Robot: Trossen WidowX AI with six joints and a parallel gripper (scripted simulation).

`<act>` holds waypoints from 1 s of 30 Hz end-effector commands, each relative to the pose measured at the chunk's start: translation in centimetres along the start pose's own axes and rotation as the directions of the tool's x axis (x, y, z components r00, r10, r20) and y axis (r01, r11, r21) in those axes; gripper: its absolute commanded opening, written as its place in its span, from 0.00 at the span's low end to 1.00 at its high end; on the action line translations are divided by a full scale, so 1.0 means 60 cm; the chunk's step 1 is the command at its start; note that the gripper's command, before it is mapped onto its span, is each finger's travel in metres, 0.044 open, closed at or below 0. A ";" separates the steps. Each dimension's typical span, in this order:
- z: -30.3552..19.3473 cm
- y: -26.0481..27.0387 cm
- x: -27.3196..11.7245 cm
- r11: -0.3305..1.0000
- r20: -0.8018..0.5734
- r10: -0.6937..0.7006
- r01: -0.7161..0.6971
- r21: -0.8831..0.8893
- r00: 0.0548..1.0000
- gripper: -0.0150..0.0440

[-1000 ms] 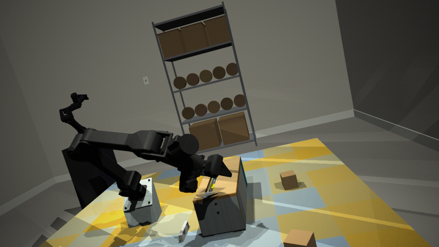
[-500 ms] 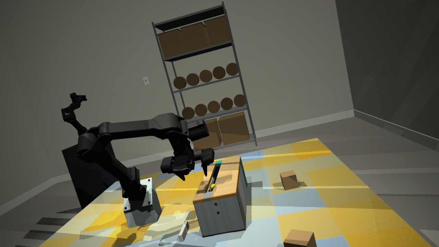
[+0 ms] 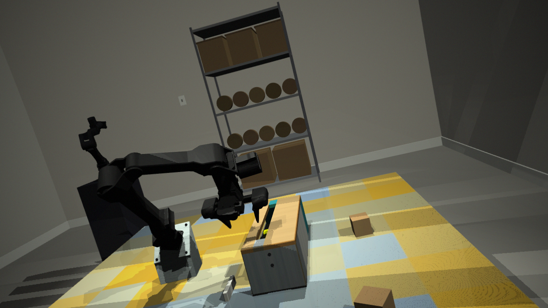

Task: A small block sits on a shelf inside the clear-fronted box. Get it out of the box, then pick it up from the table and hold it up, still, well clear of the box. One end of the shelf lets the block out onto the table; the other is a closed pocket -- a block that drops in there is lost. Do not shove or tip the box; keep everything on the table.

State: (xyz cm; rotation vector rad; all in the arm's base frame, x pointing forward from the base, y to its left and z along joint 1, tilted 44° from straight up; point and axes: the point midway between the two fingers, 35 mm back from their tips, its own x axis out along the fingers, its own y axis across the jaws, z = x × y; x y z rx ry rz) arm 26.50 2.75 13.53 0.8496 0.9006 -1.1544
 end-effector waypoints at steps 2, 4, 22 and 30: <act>0.004 0.001 0.016 1.000 0.007 -0.006 0.006 -0.004 1.000 0.93; 0.005 0.002 0.021 1.000 0.007 -0.006 0.006 -0.004 1.000 0.93; 0.017 0.009 0.068 1.000 0.008 -0.005 0.005 -0.004 1.000 0.93; 0.023 0.010 0.089 1.000 0.009 -0.005 0.005 -0.004 1.000 0.93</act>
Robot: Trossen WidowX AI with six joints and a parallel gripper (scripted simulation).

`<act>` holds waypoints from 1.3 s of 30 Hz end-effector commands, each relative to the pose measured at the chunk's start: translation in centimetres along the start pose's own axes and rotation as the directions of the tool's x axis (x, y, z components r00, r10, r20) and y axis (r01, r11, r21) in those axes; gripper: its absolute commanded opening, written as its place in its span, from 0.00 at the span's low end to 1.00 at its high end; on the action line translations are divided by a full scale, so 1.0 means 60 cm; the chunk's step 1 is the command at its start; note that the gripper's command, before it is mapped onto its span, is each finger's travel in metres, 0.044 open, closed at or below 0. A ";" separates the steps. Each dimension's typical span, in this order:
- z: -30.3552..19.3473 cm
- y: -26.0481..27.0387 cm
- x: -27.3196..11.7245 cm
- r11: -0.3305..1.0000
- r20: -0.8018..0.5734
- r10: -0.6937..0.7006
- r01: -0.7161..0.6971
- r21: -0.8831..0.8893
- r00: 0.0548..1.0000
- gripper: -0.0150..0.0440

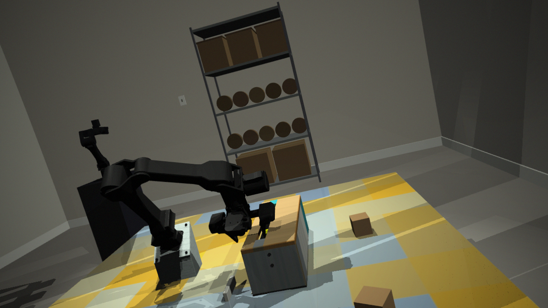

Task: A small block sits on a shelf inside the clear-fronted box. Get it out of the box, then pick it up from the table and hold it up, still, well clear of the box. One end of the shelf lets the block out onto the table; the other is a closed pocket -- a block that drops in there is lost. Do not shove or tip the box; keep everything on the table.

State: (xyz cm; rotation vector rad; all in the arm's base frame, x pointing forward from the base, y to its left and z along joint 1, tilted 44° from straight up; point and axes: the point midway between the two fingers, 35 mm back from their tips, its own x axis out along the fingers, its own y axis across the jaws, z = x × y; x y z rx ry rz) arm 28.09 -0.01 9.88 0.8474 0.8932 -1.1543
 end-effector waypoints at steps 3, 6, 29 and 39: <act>0.004 -0.002 0.019 1.000 0.004 -0.008 0.008 -0.005 1.000 0.93; 0.007 -0.002 0.027 1.000 0.004 -0.008 0.008 -0.005 1.000 0.93; -0.062 -0.001 0.053 1.000 0.001 -0.003 0.003 -0.002 1.000 0.93; -0.104 -0.002 0.068 1.000 0.000 -0.003 0.003 -0.002 1.000 0.93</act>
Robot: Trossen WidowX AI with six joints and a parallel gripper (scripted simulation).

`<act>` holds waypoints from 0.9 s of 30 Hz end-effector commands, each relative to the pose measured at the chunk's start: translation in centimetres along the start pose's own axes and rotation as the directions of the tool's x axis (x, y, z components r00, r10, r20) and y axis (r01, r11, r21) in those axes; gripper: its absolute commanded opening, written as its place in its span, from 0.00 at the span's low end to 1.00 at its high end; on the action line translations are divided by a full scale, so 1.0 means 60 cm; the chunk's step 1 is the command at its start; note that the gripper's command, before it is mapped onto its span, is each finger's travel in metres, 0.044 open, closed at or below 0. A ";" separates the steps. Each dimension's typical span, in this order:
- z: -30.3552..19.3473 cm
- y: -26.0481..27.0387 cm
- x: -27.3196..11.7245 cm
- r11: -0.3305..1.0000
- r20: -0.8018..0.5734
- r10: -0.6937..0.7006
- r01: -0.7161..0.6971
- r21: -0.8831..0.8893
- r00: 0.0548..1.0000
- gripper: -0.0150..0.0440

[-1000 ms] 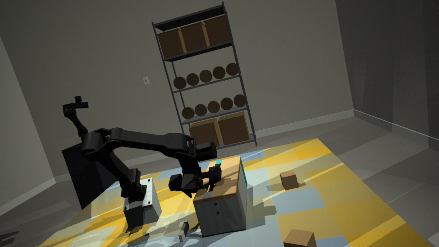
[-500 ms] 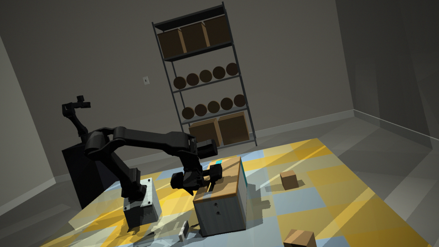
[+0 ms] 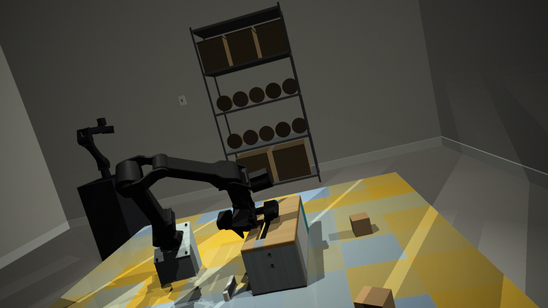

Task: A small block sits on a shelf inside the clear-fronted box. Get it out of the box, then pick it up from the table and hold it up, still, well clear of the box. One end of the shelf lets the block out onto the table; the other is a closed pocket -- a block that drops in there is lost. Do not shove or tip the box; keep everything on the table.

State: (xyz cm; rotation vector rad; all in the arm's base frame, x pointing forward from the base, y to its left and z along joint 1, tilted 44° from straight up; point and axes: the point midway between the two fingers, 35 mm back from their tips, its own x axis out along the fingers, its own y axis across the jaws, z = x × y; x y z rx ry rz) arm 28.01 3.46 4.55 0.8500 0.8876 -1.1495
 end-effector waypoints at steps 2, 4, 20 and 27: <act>-0.024 -0.003 0.012 1.000 -0.002 -0.010 0.010 -0.003 1.000 0.93; -0.033 -0.004 0.015 1.000 -0.002 -0.010 0.010 -0.003 1.000 0.93; -0.101 -0.004 0.039 1.000 -0.005 -0.010 0.010 -0.003 1.000 0.93; -0.131 -0.005 0.050 1.000 -0.006 -0.010 0.010 -0.003 1.000 0.93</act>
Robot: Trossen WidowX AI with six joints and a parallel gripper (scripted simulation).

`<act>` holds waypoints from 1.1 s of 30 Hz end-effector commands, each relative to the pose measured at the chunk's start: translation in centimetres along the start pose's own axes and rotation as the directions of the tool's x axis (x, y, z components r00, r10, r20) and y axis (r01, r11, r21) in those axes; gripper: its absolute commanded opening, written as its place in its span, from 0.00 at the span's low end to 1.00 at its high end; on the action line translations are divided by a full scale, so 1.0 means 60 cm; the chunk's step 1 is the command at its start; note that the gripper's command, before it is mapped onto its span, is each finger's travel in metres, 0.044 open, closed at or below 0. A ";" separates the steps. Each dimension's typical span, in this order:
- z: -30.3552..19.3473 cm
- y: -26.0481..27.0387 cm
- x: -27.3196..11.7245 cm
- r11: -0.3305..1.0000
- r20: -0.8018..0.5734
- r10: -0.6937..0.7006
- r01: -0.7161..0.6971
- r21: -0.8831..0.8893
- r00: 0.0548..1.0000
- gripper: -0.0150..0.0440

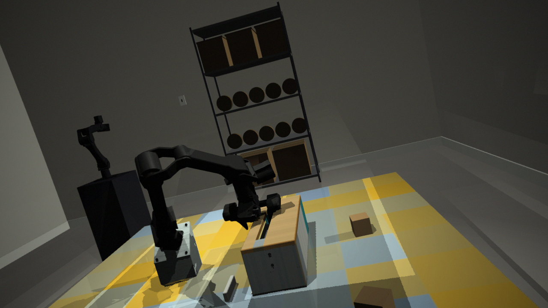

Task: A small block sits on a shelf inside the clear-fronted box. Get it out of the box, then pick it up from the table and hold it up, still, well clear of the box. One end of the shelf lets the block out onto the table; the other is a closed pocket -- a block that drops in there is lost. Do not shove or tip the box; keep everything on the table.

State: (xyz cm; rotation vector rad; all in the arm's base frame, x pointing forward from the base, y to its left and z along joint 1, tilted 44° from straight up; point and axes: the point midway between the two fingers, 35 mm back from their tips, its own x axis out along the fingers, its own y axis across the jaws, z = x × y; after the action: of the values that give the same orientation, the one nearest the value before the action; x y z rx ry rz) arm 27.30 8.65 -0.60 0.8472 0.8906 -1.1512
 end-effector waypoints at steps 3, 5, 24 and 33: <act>-0.029 -0.002 0.011 1.000 -0.006 -0.006 0.006 0.000 1.000 0.93; -0.038 -0.002 0.014 1.000 -0.006 -0.006 0.006 0.000 1.000 0.93; -0.105 0.001 -0.028 1.000 -0.008 -0.006 0.006 -0.003 1.000 0.93; -0.116 0.002 -0.067 1.000 -0.005 0.006 -0.006 -0.010 1.000 0.93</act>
State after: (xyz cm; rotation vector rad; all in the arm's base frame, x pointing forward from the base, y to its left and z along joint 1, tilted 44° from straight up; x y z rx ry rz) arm 25.69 16.51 0.33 0.8446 0.8961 -1.1404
